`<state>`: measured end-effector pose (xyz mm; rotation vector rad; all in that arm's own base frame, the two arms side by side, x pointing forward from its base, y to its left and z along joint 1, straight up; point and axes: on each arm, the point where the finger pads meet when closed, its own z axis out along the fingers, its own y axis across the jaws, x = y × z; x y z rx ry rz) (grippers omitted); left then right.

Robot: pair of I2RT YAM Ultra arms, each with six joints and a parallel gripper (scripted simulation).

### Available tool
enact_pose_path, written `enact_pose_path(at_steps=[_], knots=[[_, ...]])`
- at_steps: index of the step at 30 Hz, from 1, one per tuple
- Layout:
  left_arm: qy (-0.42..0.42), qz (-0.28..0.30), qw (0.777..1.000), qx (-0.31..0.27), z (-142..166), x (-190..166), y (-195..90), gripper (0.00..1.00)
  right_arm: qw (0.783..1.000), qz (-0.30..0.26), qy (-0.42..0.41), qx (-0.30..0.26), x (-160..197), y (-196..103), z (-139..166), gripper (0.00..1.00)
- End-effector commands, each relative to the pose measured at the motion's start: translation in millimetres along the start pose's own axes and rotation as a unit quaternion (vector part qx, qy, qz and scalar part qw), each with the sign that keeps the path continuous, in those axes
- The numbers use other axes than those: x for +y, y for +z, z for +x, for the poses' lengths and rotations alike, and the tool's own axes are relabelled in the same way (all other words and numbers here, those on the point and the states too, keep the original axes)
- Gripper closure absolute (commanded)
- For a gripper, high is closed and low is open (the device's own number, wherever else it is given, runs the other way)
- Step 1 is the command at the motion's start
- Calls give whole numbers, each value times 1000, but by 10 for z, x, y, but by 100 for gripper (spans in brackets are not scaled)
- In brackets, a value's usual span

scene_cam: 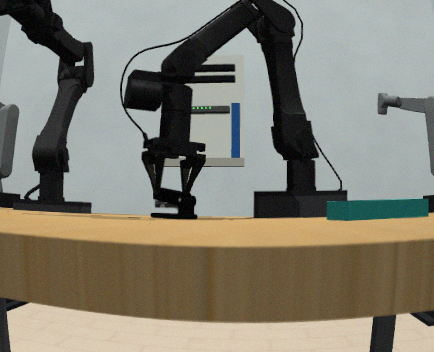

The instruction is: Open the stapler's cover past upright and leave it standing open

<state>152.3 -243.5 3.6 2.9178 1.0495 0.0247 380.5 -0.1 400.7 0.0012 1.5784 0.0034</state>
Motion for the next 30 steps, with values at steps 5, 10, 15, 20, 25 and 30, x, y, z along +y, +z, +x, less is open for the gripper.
enact_pose_path(at_steps=[5,10,15,20,25,30], knots=[[-1,-12,1000,-9,-57,34,-222,38,1000,1,-1,-10,11,0,-112,0],[1,-12,1000,-9,-76,33,-337,4,1000,1,-1,-10,11,0,-112,0],[-2,-12,1000,-9,-55,40,-647,0,1000,1,-1,-10,11,0,-112,0],[0,6,1000,-6,-13,30,-606,0,1000,1,-1,-10,11,0,-112,0],[0,11,1000,-6,4,60,-530,0,1000,1,-1,-10,11,0,-112,0],[-83,-4,996,-24,-28,53,-558,0,1000,1,-1,-10,11,0,-112,0]])
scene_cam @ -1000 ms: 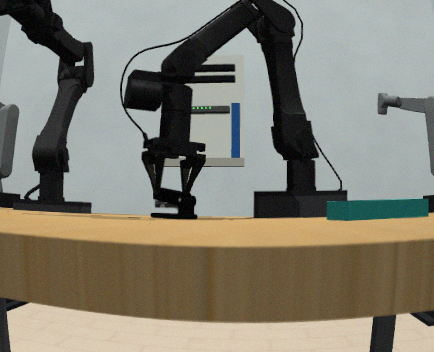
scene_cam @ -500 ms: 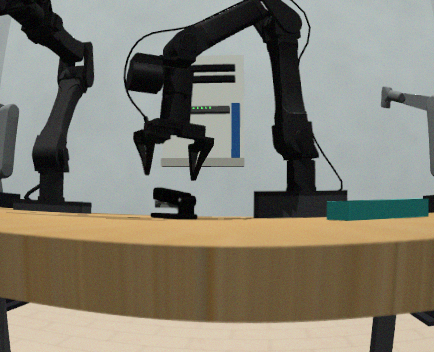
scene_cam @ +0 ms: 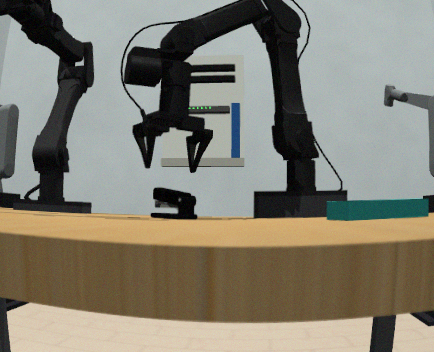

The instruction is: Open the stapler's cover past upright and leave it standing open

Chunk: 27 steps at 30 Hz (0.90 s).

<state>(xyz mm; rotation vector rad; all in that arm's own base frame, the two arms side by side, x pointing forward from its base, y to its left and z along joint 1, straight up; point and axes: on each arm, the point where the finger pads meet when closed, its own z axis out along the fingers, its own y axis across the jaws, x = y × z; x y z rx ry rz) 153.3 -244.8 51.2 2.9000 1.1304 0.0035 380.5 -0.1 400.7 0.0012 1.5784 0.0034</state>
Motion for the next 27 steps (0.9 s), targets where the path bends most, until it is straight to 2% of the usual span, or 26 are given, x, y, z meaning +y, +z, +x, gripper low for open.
enact_pose_path(at_steps=[1,3,5,7,14,20,22,27], knots=[[-82,-20,996,-27,-33,22,-82,0,1000,1,-1,-10,11,0,-112,0],[-141,-32,989,-41,-21,0,-116,0,1000,1,-1,-10,11,0,-112,0],[-141,-32,989,-41,-21,0,-116,0,1000,1,-1,-10,11,0,-112,0],[-187,-41,980,-52,-22,-5,-139,0,1000,1,-1,-10,11,0,-112,0],[-335,-72,935,-86,8,-87,-227,0,1000,1,-1,-10,11,0,-112,0],[-440,-97,887,-102,50,-139,-286,0,1000,1,-1,-10,11,0,-112,0],[-440,-97,887,-102,50,-139,-286,0,1000,1,-1,-10,11,0,-112,0],[-538,-118,825,-124,79,-189,-343,0,1000,1,-1,-10,11,0,-112,0]])
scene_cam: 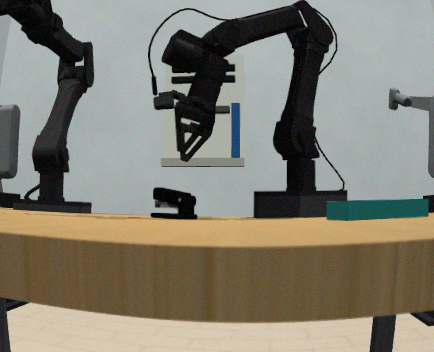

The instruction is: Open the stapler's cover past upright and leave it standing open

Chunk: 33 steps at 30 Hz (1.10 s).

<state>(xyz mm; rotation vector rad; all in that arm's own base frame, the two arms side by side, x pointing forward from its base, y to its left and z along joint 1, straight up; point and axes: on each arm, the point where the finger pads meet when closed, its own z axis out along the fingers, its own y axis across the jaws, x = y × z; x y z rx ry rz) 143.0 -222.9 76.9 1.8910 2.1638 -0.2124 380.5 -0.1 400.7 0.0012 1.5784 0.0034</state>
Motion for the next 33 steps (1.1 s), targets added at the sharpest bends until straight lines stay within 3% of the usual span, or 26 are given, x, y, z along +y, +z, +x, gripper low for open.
enact_pose_path(at_steps=[1,10,32,33], knots=[[-111,-38,992,-36,-34,29,-81,0,1000,1,-1,-10,11,0,-112,0],[-213,-60,973,-66,22,-14,-165,0,1000,1,-1,-10,11,0,-112,0],[-205,-55,975,-62,23,-32,-173,0,1000,1,-1,-10,11,0,-112,0],[-213,-54,974,-61,55,-46,-164,11,1000,1,-1,-10,11,0,-112,0]])
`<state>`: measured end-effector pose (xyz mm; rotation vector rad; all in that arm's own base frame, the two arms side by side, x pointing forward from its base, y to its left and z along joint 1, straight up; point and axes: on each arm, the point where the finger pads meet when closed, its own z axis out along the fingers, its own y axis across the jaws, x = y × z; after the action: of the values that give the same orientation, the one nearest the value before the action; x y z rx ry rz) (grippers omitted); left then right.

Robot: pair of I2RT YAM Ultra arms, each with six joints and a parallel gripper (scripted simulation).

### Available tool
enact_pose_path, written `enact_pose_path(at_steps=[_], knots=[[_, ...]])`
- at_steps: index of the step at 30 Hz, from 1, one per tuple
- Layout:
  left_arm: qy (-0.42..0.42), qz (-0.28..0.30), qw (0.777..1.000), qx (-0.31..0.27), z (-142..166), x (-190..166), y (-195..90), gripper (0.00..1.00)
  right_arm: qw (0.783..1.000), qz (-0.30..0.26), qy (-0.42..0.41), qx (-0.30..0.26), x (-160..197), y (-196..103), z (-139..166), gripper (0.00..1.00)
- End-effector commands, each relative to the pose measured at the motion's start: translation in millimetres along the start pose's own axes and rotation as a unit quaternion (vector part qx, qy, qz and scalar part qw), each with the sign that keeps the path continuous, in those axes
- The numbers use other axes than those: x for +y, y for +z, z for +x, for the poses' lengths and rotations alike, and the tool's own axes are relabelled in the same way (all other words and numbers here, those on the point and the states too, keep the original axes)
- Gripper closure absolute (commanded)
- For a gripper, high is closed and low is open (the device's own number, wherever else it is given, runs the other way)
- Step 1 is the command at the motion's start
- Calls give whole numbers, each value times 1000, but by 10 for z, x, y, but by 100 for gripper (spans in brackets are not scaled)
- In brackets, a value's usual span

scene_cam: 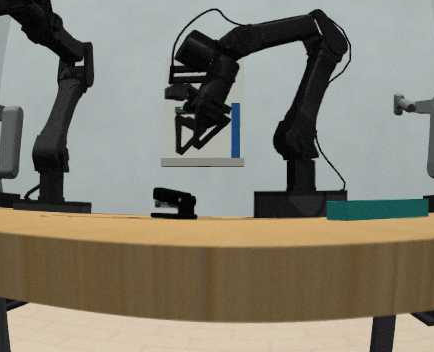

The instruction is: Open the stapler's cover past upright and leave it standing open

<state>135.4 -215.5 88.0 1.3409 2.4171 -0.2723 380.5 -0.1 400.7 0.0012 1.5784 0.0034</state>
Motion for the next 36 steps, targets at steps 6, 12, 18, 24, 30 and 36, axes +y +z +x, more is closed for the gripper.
enact_pose_path(at_steps=[6,12,18,24,30,36], knots=[[-131,-10,991,17,-14,57,-3,38,1000,1,-1,-10,11,0,-112,0],[-251,-21,967,46,-32,106,66,38,1000,1,-1,-10,11,0,-112,0],[-368,-38,926,72,-44,157,142,38,1000,1,-1,-10,11,0,-112,0],[-481,-61,870,95,-54,212,228,38,1000,1,-1,-10,11,0,-112,0],[-550,-78,824,109,-58,243,289,38,1000,1,-1,-10,11,0,-112,0],[-659,-114,732,125,-55,309,396,38,1000,1,-1,-10,11,0,-112,0]])
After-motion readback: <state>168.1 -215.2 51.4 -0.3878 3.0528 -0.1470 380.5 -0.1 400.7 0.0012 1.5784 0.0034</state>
